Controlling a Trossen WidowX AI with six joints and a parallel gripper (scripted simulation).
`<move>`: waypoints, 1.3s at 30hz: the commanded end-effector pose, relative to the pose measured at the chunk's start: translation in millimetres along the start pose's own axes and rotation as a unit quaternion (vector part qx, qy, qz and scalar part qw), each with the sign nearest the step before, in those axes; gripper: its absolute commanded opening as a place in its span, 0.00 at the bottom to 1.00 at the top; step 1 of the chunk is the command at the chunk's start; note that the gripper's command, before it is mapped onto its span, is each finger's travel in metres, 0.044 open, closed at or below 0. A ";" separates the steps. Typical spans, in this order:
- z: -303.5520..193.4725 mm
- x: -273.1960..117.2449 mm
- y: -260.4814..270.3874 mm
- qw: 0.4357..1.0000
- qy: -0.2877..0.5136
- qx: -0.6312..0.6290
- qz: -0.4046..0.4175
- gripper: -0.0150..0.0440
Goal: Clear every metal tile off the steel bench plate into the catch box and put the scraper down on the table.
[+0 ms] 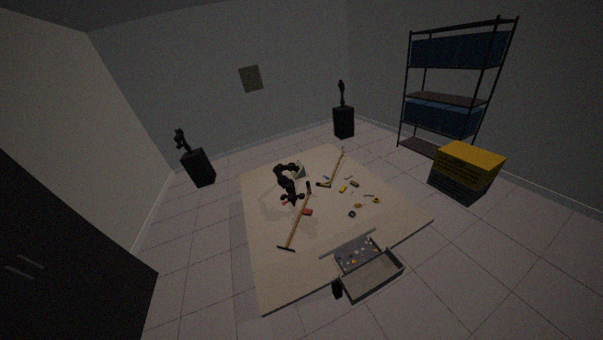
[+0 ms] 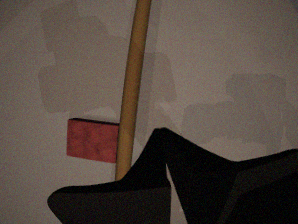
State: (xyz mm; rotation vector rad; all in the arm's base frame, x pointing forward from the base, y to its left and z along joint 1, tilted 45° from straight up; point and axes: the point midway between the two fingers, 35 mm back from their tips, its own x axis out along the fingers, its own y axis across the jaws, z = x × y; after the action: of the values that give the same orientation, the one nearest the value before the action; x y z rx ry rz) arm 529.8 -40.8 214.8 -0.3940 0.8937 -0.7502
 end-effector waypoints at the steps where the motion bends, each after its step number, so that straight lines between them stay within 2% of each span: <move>1: 1.9 -20.1 -7.6 1.000 -0.012 -0.017 -0.001 0.25; 8: 6.1 -56.3 -20.0 0.999 -0.036 -0.035 0.003 0.25; 11: 6.4 -59.8 -21.3 0.999 -0.039 -0.037 0.003 0.25; 39: -1.9 -8.7 -16.5 0.999 -0.036 -0.035 0.005 0.25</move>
State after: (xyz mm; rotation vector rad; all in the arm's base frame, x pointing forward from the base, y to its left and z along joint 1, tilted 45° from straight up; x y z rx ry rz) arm 516.7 -38.9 235.1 -0.4712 0.8464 -0.6940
